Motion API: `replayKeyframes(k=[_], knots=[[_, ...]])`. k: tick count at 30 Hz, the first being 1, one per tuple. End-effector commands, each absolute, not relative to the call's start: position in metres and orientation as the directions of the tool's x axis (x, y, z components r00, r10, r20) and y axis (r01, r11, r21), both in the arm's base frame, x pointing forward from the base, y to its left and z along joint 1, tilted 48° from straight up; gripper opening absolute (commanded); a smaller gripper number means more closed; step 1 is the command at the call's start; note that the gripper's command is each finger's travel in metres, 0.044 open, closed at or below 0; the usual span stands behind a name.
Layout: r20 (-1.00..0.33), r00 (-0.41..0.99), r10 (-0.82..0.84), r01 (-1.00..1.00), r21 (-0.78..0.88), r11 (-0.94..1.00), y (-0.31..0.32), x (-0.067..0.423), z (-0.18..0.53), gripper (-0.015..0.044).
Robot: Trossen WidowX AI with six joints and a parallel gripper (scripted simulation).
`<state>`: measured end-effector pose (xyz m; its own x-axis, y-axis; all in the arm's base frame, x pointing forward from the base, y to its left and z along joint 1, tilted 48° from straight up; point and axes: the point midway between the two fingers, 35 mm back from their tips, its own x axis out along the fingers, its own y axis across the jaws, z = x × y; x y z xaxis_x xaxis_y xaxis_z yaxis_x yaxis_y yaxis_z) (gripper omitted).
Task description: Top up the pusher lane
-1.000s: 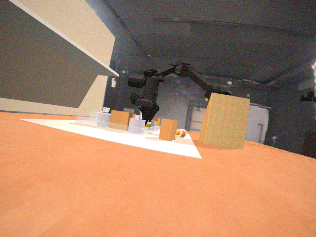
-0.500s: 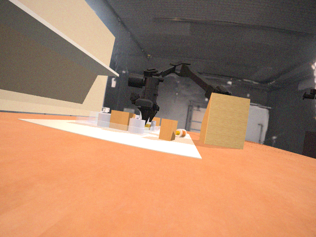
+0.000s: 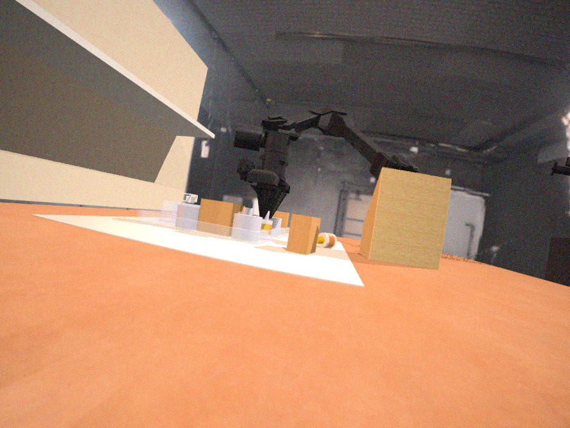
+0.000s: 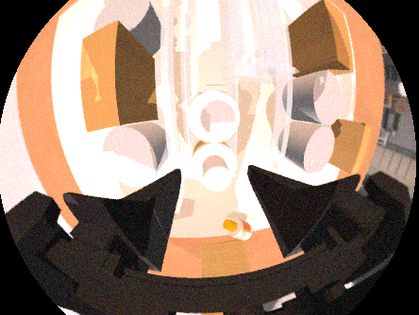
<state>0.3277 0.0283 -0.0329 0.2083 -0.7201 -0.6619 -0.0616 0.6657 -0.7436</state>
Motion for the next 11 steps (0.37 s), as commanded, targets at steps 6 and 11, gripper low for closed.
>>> replayKeyframes(k=[6, 11], knots=[[-0.666, 0.204, -0.717, -0.062, -0.74, 0.67, 0.025, 0.3, -0.036, 0.0304], [-0.666, 0.204, -0.717, -0.062, -0.74, 0.67, 0.022, 0.283, -0.038, 0.0304]])
